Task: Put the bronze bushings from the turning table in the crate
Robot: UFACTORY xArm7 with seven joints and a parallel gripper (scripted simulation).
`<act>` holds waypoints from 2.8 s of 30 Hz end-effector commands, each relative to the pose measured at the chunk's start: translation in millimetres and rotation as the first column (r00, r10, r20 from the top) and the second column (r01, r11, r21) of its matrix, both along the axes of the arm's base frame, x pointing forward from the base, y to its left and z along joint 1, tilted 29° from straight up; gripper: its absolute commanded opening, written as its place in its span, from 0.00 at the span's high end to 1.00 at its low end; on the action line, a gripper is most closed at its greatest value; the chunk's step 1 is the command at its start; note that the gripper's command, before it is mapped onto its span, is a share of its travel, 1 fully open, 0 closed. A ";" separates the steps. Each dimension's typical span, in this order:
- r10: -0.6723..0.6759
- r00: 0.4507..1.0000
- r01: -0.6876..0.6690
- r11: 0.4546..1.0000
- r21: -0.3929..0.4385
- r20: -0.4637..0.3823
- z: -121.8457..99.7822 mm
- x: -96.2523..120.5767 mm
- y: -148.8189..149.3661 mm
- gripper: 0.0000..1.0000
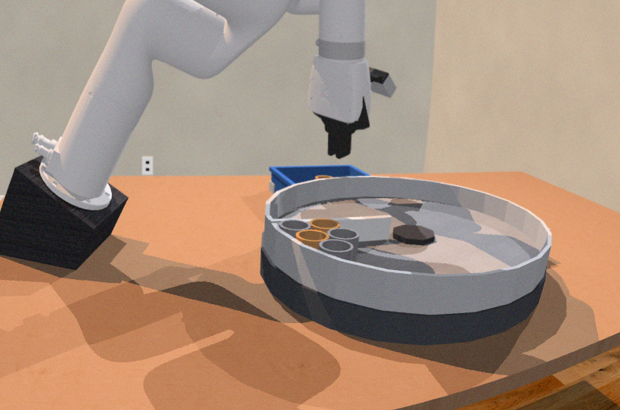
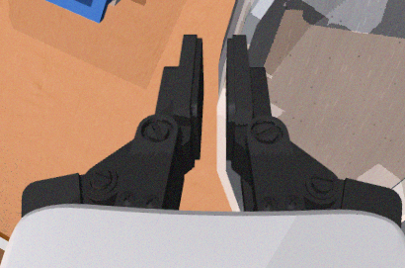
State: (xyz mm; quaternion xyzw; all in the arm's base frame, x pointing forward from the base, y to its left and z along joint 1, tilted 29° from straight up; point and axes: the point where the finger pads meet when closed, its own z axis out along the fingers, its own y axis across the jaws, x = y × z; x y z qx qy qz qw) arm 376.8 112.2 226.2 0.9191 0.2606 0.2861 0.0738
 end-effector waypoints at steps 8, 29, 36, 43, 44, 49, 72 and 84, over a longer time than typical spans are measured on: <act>0.236 0.967 -0.239 0.971 0.015 0.093 -4.6 -22.0 -54.2 0.90; 0.549 0.823 -0.547 0.835 -0.061 0.146 -4.1 -55.1 -144.6 0.90; 0.615 0.773 -0.611 0.788 -0.081 0.155 -4.6 -63.7 -166.9 0.90; 0.696 0.699 -0.688 0.717 -0.110 0.163 -3.7 -73.8 -195.6 0.90; 0.705 0.690 -0.697 0.708 -0.113 0.164 -4.0 -75.2 -199.2 0.90; 0.747 0.643 -0.737 0.664 -0.130 0.168 -3.9 -81.2 -215.4 0.90; 0.808 0.563 -0.795 0.587 -0.156 0.172 -4.7 -91.5 -242.2 0.90; 0.809 0.562 -0.795 0.586 -0.157 0.172 -4.7 -91.6 -242.5 0.90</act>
